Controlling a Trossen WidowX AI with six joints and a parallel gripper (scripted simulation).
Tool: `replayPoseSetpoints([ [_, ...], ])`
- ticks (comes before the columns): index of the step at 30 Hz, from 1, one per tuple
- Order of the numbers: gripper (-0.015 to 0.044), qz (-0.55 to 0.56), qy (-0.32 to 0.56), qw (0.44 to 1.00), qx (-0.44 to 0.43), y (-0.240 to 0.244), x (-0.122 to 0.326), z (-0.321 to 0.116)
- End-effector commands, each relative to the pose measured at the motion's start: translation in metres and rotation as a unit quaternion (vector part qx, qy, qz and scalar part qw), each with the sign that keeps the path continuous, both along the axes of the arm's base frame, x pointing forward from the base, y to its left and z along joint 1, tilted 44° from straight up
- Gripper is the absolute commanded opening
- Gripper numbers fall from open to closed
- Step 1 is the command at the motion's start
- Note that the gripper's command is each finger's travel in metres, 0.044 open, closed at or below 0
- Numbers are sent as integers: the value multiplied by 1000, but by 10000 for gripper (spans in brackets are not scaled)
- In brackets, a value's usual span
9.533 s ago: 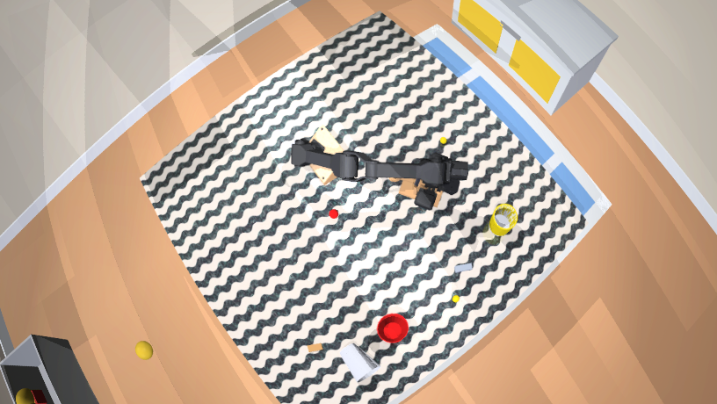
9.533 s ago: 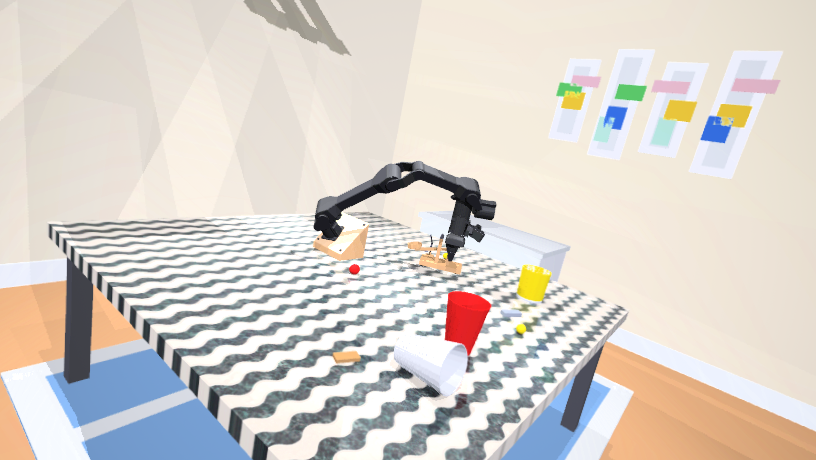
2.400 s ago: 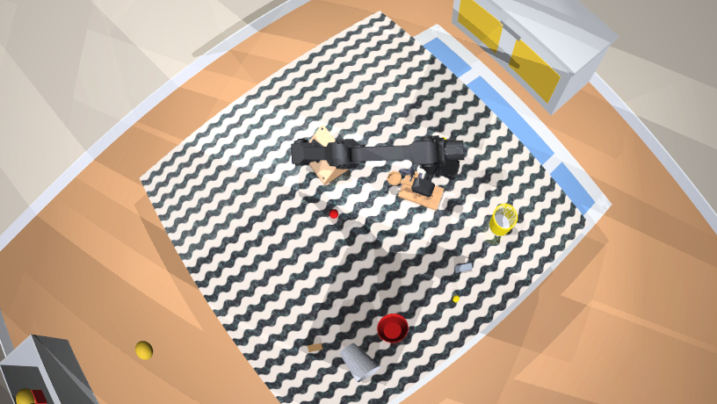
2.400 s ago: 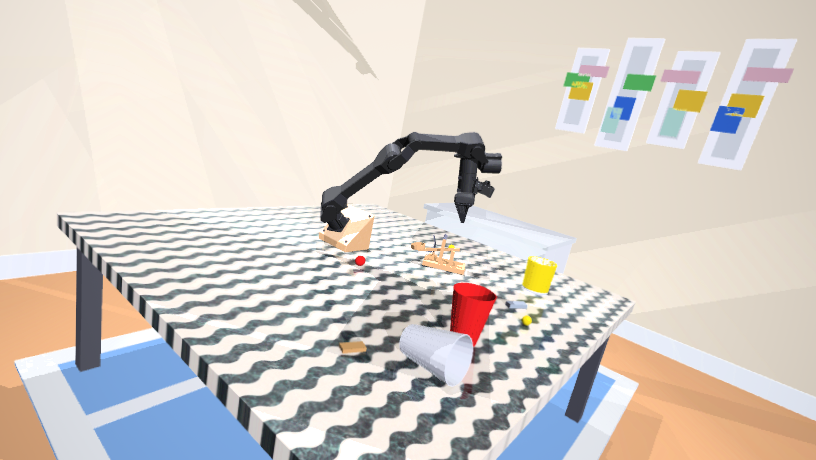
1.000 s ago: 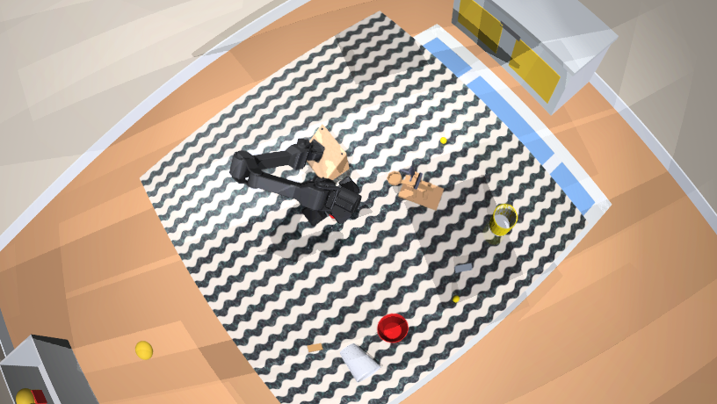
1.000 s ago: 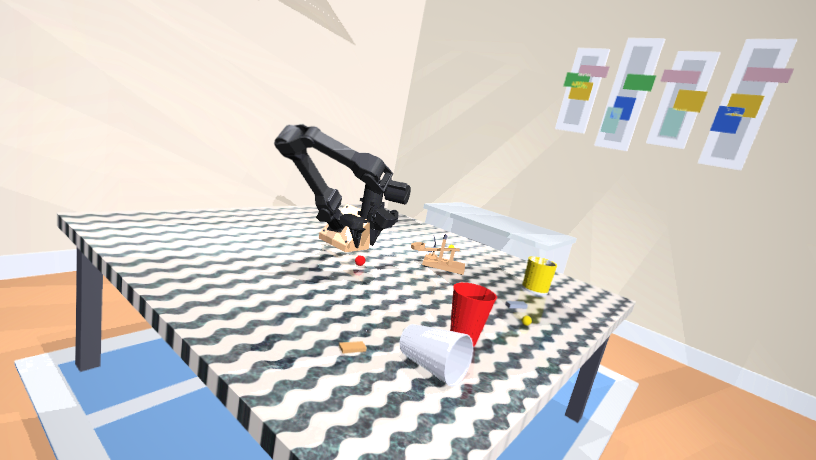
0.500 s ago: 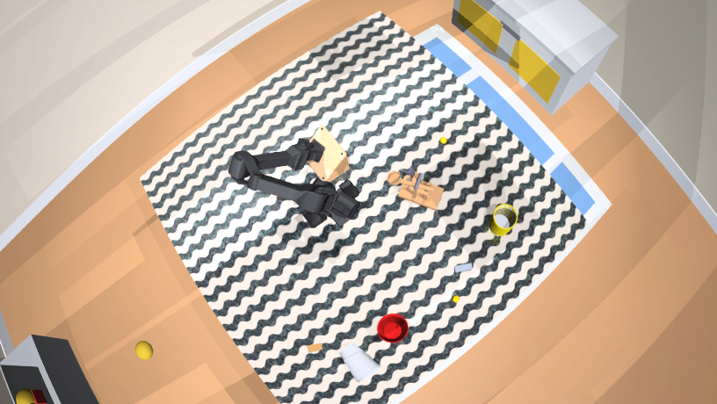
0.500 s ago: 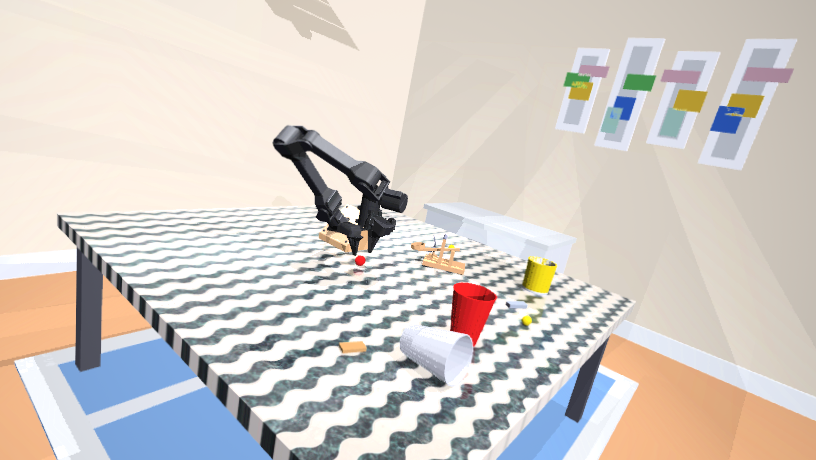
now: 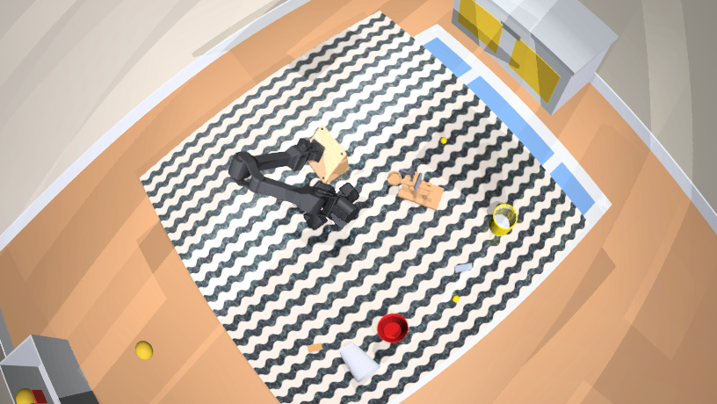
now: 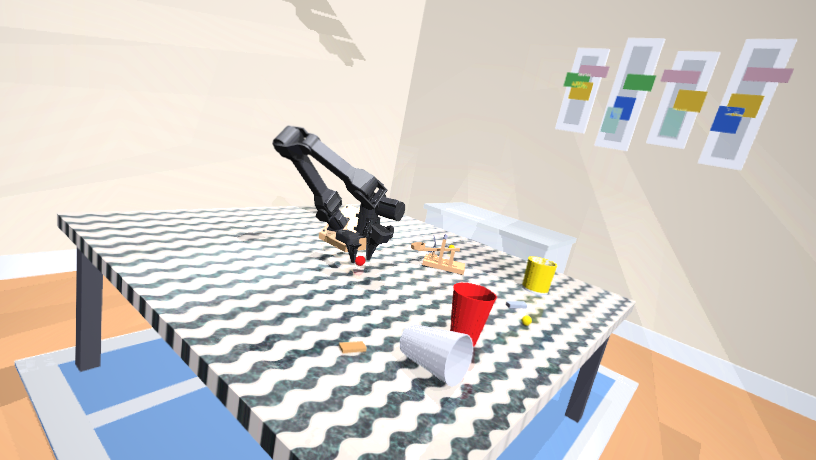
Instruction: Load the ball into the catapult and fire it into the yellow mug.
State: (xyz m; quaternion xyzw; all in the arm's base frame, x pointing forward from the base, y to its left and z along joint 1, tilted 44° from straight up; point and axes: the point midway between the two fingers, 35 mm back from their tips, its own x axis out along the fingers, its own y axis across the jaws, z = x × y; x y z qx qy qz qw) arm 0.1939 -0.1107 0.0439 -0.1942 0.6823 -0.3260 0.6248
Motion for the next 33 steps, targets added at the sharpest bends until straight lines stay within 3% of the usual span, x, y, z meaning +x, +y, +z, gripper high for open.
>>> replayPoseSetpoints([
  [1, 274, 1, 3, 1000, -2, -3, -2, -3],
  [6, 142, 1, 3, 1000, -2, -3, -2, -3],
  [14, 89, 1, 3, 1000, -2, -3, -2, -3],
  [18, 0, 0, 4, 1000, -2, -2, -1, -1],
  [33, 0, 1, 3, 1000, 5, 41, 18, 51],
])
